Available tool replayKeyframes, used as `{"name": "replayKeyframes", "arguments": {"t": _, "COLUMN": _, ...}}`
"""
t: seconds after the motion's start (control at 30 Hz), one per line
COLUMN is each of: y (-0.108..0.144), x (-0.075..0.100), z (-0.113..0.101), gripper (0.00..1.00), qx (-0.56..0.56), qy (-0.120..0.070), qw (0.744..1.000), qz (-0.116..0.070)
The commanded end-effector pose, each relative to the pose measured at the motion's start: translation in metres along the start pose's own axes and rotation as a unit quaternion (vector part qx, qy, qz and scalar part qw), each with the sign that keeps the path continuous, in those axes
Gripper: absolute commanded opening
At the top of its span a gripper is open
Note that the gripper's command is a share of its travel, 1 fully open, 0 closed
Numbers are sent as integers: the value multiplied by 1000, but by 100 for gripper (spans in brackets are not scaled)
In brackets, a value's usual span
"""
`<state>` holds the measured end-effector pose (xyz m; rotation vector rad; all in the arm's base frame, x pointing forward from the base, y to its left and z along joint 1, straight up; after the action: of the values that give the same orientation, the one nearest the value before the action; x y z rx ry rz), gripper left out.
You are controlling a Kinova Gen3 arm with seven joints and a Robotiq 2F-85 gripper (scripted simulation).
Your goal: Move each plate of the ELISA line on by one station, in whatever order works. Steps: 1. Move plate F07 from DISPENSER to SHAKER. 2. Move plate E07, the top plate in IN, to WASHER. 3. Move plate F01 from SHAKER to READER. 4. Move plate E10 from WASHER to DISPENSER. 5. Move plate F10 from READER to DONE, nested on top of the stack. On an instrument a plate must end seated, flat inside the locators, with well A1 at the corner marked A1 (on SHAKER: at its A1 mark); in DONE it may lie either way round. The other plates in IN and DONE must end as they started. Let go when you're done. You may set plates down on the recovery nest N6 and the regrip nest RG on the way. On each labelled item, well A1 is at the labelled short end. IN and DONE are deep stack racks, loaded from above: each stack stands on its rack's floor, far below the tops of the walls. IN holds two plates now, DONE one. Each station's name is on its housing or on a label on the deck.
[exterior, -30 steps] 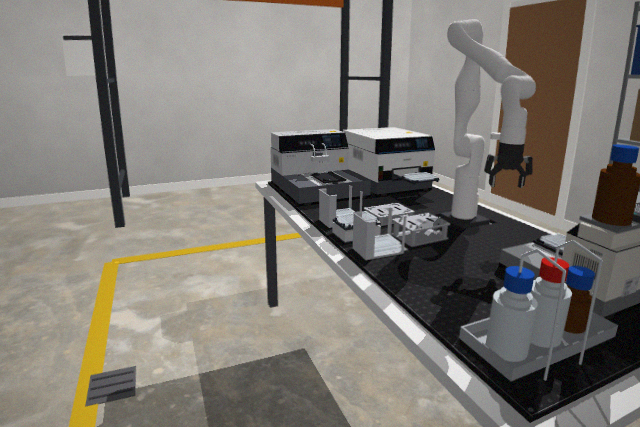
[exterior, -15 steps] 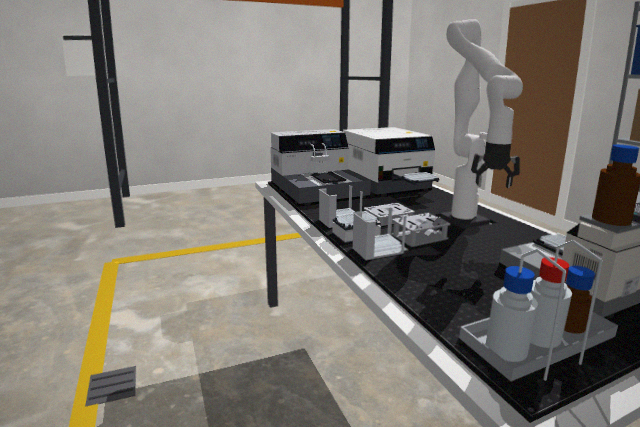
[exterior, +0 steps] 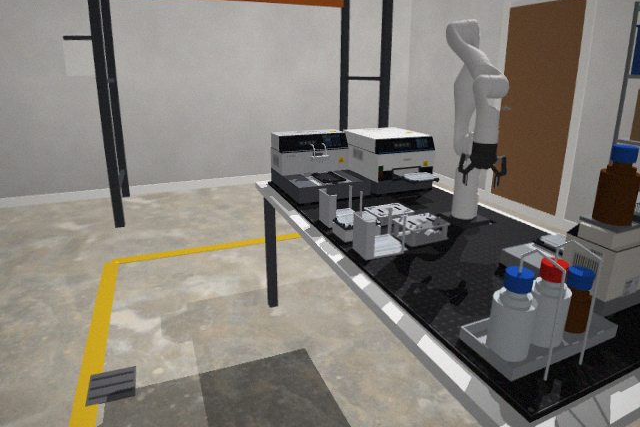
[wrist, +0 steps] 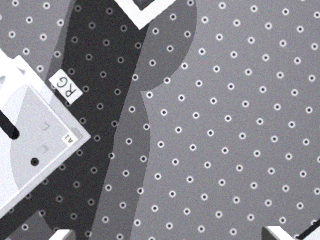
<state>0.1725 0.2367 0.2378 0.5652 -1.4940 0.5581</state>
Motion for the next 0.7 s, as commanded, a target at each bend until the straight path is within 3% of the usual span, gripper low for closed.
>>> {"name": "replayKeyframes", "arguments": {"t": 0.0, "y": -13, "x": 0, "z": -4, "gripper": 100, "qx": -1, "qy": -1, "qw": 1000, "qz": 0}}
{"name": "replayKeyframes", "arguments": {"t": 0.67, "y": -72, "x": 0, "z": -6, "gripper": 100, "qx": -56, "qy": -1, "qw": 998, "qz": 0}}
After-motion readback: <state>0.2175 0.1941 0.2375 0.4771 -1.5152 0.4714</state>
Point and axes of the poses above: the point where the finger pads meet when closed, its own x axis back along the fingers, its own y axis across the jaws, z = x × y, the point moved 3 cm from there along x, back along the fingers, and after that the axes turned 9 degrees about -x, right-handed, at the moved point
